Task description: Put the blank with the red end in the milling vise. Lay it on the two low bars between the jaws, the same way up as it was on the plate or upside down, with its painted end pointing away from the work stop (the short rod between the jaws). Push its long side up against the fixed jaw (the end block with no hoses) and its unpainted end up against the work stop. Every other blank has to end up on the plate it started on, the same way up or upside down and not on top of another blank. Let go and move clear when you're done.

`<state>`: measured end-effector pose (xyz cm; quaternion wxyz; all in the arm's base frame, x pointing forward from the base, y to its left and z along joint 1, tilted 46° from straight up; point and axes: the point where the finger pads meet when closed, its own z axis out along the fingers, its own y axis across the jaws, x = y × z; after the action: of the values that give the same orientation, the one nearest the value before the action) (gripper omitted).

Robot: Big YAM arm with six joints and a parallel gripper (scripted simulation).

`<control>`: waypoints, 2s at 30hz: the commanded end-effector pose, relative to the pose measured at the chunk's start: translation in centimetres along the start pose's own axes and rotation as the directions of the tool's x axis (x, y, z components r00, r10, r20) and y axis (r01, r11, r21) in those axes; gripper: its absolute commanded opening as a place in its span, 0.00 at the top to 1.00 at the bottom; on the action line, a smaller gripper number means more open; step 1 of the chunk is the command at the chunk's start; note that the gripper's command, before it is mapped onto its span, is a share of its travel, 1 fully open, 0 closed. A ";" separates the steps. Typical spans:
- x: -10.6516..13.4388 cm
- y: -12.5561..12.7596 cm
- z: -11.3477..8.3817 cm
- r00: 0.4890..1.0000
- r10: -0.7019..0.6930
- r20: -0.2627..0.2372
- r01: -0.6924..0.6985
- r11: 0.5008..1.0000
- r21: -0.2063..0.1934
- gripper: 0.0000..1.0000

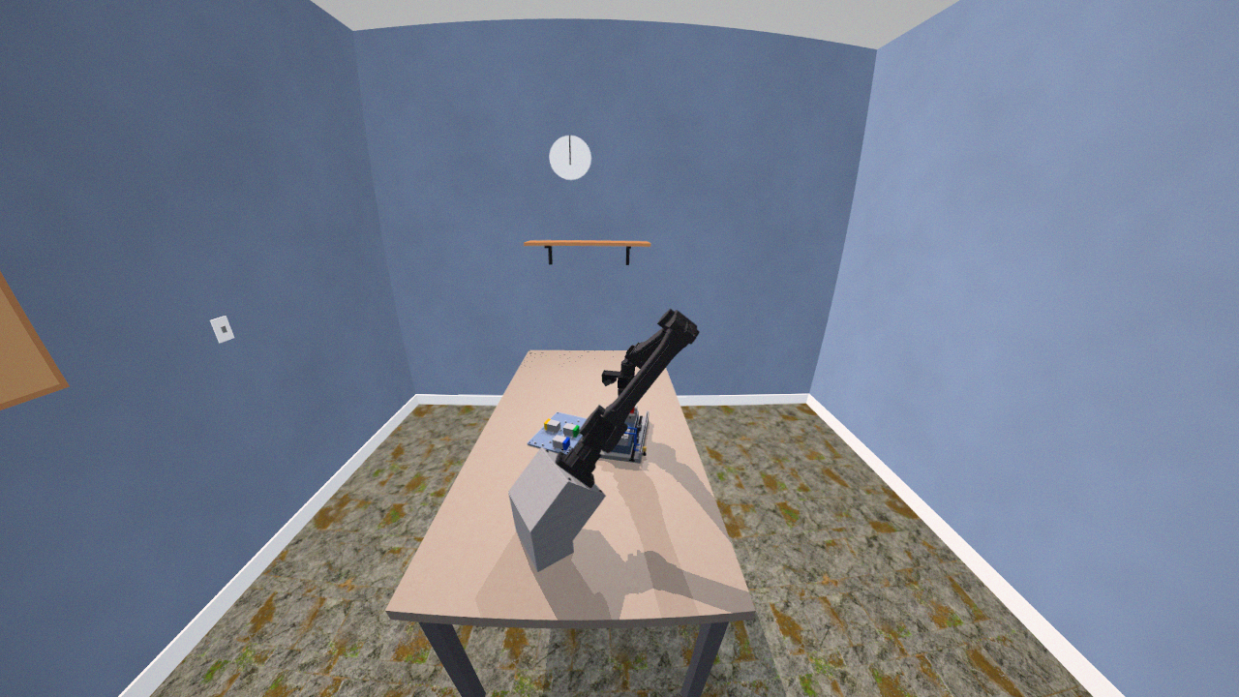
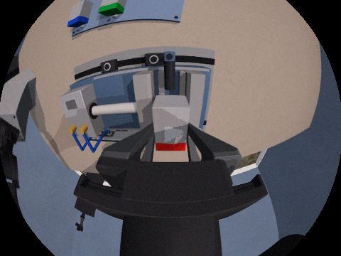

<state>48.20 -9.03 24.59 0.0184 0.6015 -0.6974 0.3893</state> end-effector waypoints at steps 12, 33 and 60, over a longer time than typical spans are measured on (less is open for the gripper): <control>0.2 -0.1 -0.2 1.000 -0.006 0.003 0.006 1.000 0.014 1.00; 0.2 -0.1 -0.2 1.000 -0.006 0.003 0.006 1.000 0.014 1.00; 0.2 -0.1 0.1 1.000 -0.006 0.004 0.006 1.000 0.014 1.00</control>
<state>48.33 -9.20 24.27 0.0187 0.6024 -0.6967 0.3890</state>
